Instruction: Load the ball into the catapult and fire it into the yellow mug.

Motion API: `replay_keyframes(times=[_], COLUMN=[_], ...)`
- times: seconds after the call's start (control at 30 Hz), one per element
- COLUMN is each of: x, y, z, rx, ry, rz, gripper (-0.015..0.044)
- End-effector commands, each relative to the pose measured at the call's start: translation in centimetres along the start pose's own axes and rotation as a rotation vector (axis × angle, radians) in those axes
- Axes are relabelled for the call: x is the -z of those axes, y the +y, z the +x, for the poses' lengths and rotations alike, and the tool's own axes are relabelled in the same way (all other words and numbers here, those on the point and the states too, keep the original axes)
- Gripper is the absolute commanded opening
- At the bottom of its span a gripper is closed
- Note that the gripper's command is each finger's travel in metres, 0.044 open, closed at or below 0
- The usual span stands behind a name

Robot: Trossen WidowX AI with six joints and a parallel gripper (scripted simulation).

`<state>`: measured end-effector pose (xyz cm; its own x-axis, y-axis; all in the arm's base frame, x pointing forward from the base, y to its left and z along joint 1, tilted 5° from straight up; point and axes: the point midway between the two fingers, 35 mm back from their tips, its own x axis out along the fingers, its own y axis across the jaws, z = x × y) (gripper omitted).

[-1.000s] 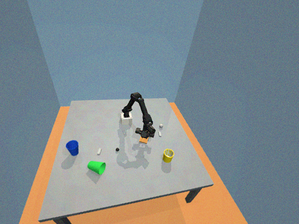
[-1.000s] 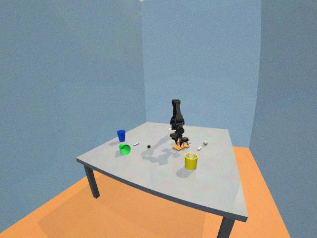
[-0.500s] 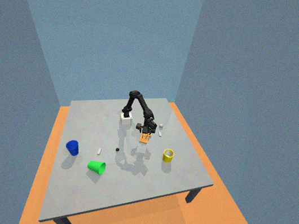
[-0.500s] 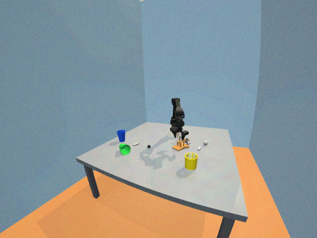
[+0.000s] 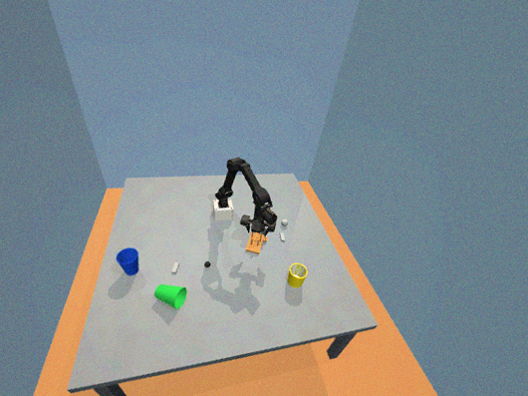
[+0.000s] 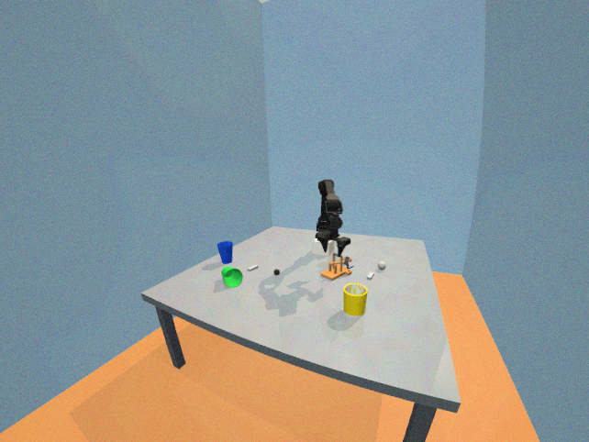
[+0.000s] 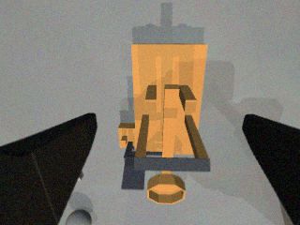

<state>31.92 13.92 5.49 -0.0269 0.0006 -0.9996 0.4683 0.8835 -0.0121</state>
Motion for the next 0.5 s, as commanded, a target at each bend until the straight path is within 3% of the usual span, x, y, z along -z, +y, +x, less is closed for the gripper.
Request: replay_keyframes(times=[0.0,0.47], x=[0.4,0.4], y=[-0.4,-0.4], z=[3.4,4.9], rx=[0.012,0.012], ry=[0.016,0.016], rz=[-0.005,-0.005], gripper=[0.0440,0.0440])
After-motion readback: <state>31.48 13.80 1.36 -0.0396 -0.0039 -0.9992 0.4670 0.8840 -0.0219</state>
